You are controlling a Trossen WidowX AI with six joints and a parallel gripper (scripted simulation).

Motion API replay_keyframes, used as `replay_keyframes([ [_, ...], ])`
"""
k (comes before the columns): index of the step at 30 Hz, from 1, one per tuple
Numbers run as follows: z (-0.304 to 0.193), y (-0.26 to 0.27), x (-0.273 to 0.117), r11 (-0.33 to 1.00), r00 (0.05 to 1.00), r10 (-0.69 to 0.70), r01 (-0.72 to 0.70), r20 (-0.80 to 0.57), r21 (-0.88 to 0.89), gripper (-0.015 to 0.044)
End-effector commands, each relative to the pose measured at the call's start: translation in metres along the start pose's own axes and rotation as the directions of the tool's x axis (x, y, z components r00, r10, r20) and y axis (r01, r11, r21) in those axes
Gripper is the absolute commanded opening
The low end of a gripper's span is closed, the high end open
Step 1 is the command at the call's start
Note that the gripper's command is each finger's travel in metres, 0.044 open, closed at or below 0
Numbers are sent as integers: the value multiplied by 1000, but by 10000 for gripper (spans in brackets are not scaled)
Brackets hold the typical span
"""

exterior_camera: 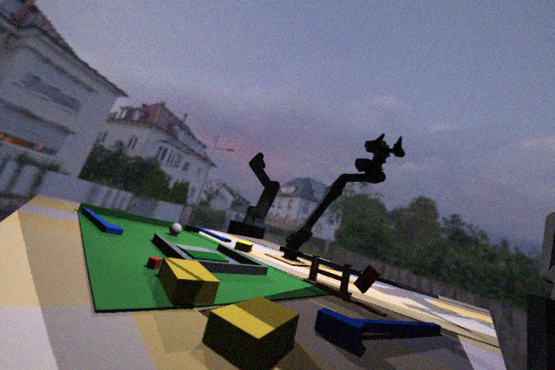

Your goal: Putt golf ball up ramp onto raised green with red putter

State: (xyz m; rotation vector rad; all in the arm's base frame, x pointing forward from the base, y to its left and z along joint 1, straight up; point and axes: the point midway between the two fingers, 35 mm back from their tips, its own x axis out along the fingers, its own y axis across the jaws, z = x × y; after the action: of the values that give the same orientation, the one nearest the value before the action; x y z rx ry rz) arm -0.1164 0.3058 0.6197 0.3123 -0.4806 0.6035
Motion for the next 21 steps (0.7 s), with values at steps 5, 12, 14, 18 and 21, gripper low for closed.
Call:
replay_keyframes([
  [5,-4,6,16,996,999,-4,9,51,-85,440],
  [12,-30,23,68,927,984,43,25,173,-374,440],
  [14,-42,28,84,887,979,71,24,190,-460,440],
  [18,-70,33,114,785,972,138,11,192,-619,440],
  [21,-97,33,137,691,968,190,-11,166,-723,440],
])
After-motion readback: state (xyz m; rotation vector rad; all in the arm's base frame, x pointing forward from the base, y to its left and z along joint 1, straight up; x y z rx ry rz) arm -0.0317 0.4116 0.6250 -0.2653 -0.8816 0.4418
